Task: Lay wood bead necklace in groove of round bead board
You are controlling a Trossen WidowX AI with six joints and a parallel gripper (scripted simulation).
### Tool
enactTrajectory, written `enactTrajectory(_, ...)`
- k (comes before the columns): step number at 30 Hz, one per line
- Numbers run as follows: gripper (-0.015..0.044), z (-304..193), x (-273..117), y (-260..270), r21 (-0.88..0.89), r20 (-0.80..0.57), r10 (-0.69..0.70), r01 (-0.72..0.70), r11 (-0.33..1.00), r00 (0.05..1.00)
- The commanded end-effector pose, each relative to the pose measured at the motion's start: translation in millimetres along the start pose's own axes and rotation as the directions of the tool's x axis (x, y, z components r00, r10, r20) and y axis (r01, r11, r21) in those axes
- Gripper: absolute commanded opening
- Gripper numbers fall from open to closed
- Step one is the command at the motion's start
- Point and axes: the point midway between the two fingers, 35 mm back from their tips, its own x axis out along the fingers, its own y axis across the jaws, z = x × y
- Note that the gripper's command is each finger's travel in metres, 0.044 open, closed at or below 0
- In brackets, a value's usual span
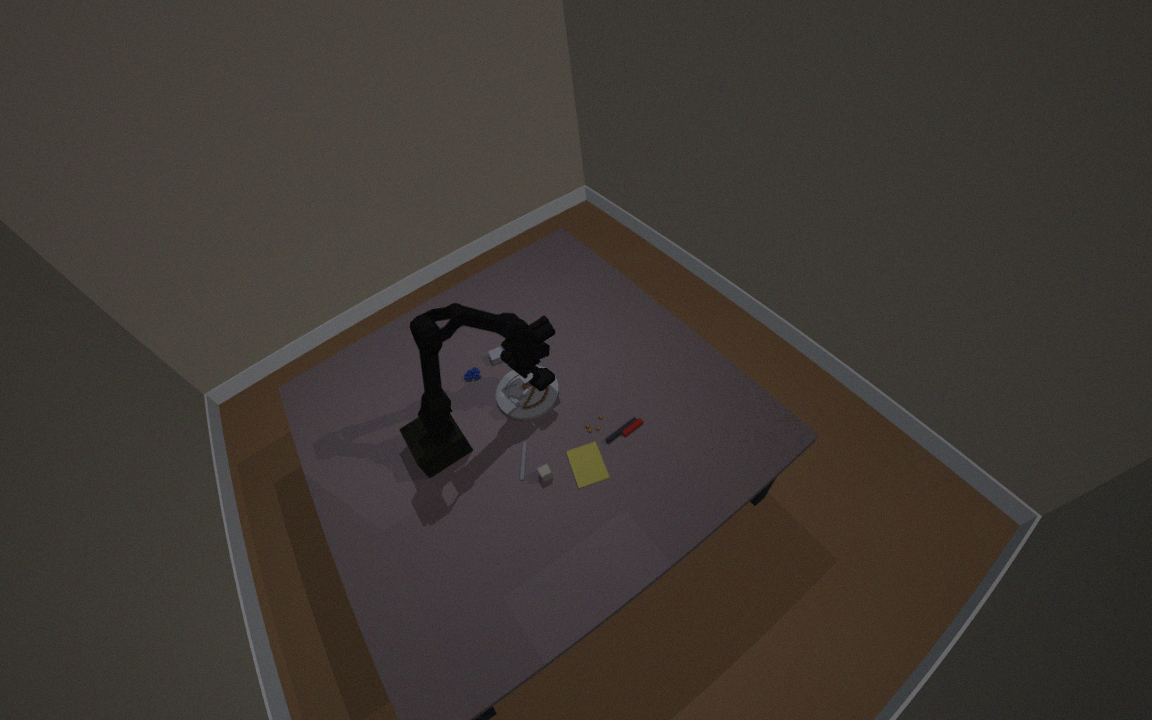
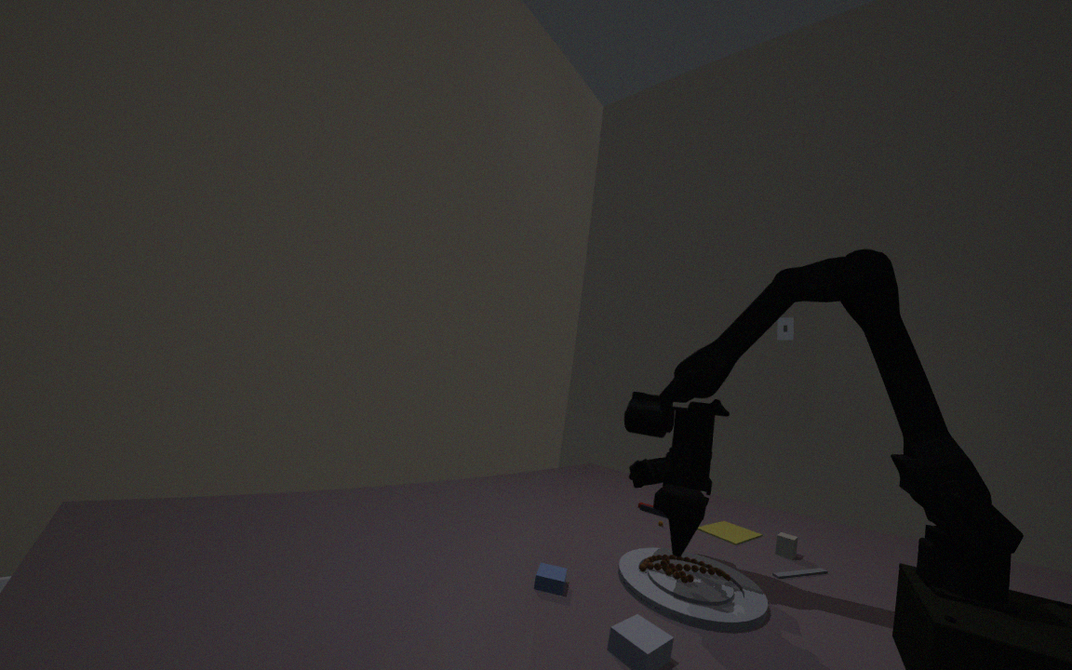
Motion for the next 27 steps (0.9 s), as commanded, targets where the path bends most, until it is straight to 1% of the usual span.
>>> enactTrajectory(1, 0.0125, -24.4, -4.7, -12.3, -0.156, -0.002, -0.002, 0.001, 0.988, 1.000)
enactTrajectory(4, 0.0120, -43.0, -8.0, -21.0, -0.271, -0.003, -0.001, 0.000, 0.963, 1.000)
enactTrajectory(6, 0.0120, -47.2, -8.6, -22.7, -0.296, -0.003, -0.001, 0.000, 0.955, 1.000)
enactTrajectory(11, 0.0120, -47.1, -7.3, -22.7, -0.296, -0.003, -0.001, 0.000, 0.955, 1.000)
enactTrajectory(16, 0.0120, -47.3, 7.5, -22.7, -0.296, -0.003, -0.001, 0.000, 0.955, 1.000)
enactTrajectory(17, 0.0120, -44.5, -0.9, -23.3, -0.289, 0.007, -0.004, 0.006, 0.957, 1.000)
enactTrajectory(18, 0.0120, -44.5, -0.7, -23.3, -0.289, 0.006, -0.004, 0.006, 0.957, 1.000)
enactTrajectory(27, 0.0120, -45.2, 11.1, -23.2, -0.292, 0.003, -0.003, 0.004, 0.956, 1.000)
